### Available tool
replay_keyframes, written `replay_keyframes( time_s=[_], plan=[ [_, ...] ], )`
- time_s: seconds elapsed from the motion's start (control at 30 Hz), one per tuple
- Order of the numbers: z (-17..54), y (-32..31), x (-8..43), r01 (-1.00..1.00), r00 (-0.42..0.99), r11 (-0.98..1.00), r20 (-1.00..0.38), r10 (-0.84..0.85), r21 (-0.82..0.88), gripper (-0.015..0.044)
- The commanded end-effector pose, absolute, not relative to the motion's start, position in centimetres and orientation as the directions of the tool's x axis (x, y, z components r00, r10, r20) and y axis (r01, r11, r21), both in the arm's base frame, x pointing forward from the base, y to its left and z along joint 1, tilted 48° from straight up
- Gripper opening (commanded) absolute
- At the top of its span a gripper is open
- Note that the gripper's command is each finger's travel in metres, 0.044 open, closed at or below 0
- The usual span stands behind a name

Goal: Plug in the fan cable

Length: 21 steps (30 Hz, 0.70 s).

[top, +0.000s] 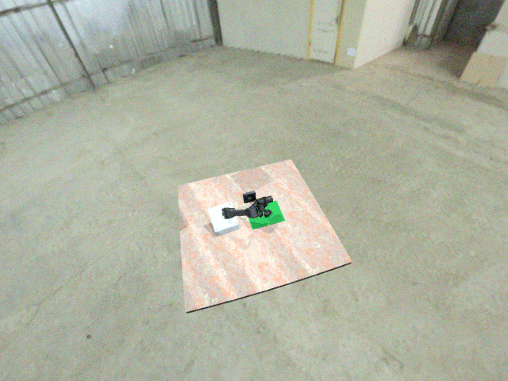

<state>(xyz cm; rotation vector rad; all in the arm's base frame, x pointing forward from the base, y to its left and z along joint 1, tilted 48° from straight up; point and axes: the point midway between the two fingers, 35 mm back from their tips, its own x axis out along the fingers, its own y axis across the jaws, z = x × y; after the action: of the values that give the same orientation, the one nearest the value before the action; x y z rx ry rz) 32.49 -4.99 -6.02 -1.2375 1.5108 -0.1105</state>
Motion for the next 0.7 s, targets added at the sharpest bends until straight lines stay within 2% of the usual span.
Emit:
replay_keyframes(
  time_s=[0.0, 0.5, 0.67],
  plan=[
    [-6.02, -4.99, 32.49, -0.62, 0.175, 0.445, -0.667, -0.725, -0.646, 0.0414],
    [-6.02, -4.99, 32.49, -0.62, 0.175, 0.445, -0.667, -0.725, -0.646, 0.002],
    [-5.34, -4.14, 32.37, -0.622, 0.174, 0.445, -0.667, -0.724, -0.645, 0.0]
  ],
)
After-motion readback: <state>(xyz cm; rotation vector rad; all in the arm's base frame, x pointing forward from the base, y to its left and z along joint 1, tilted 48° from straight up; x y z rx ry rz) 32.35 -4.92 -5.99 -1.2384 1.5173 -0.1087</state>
